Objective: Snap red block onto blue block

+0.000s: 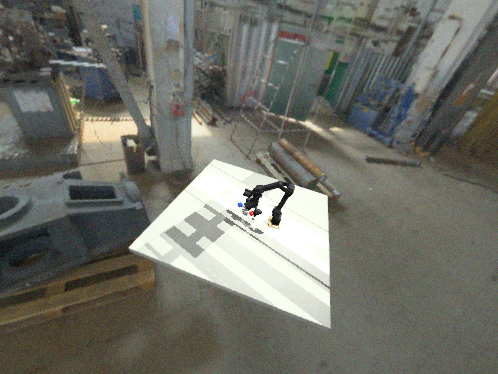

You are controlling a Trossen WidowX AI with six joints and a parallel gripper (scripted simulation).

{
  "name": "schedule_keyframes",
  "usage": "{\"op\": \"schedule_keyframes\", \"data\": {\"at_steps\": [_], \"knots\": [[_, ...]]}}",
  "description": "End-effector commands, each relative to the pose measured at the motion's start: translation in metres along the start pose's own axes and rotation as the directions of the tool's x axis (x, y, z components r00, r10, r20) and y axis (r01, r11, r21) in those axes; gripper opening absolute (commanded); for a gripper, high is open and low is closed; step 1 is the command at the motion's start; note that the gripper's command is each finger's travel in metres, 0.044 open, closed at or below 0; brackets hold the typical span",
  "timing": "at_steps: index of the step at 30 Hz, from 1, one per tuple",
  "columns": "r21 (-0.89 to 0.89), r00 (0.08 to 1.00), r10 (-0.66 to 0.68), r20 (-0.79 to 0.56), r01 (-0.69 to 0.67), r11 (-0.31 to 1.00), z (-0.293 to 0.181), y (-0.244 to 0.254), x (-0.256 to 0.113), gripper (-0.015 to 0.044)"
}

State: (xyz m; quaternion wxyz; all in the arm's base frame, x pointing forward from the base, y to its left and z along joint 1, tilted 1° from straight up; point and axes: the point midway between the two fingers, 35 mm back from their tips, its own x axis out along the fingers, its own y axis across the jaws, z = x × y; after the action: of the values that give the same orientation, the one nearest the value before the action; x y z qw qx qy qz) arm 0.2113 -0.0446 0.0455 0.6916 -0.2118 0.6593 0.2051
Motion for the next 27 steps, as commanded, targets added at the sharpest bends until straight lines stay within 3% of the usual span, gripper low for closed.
{"op": "schedule_keyframes", "data": {"at_steps": [1,12,20,24,27], "knots": [[0.004,1.0,-0.001,-0.008,0.001,1.0,-0.001,0.0,0.004,0.044],[0.004,1.0,-0.001,-0.008,0.001,1.0,-0.001,0.0,0.004,0.0151],[0.004,1.0,-0.001,-0.008,0.001,1.0,-0.001,0.0,0.004,0.0098],[0.004,1.0,-0.001,-0.008,0.001,1.0,0.0,-0.001,-0.002,0.0],[0.004,1.0,-0.001,-0.008,0.001,1.0,0.001,-0.003,-0.015,0.0]]}}
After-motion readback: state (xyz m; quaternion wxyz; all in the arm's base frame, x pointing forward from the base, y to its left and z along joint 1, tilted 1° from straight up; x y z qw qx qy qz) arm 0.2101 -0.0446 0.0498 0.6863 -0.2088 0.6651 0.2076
